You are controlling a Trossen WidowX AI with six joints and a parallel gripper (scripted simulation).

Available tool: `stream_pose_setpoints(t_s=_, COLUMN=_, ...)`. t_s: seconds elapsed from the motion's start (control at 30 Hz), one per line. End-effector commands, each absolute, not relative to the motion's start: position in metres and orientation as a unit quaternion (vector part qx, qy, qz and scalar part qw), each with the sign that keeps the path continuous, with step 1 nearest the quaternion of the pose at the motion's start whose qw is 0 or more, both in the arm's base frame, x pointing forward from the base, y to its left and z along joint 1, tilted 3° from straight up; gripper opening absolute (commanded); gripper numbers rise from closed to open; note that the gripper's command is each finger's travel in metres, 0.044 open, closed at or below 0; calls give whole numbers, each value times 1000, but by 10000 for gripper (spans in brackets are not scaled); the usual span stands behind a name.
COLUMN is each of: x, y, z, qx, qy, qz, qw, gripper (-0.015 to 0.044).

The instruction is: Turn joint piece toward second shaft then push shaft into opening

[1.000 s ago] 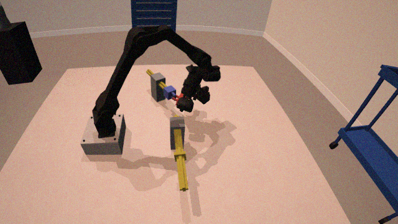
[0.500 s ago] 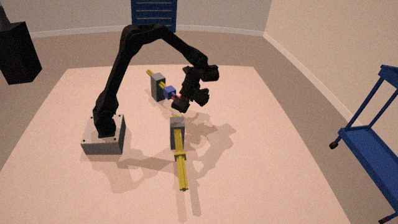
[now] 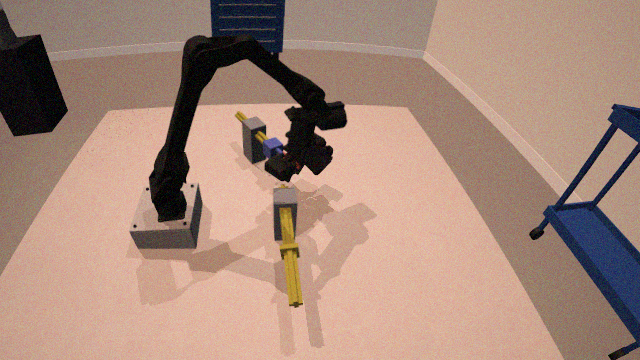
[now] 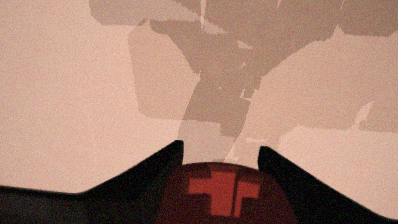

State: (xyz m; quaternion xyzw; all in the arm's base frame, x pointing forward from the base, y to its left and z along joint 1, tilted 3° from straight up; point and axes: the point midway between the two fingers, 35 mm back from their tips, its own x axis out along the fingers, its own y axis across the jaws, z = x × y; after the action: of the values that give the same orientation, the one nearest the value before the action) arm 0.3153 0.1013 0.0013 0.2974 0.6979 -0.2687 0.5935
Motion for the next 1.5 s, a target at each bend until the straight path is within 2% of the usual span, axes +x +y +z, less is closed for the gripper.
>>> stream_pose_setpoints(t_s=0.0, x=313, y=99, z=2, qx=317, qy=681, qz=-293, qw=592, gripper=0)
stream_pose_setpoints(t_s=1.47, x=280, y=87, z=14, qx=459, qy=456, qz=-577, qw=498, gripper=0)
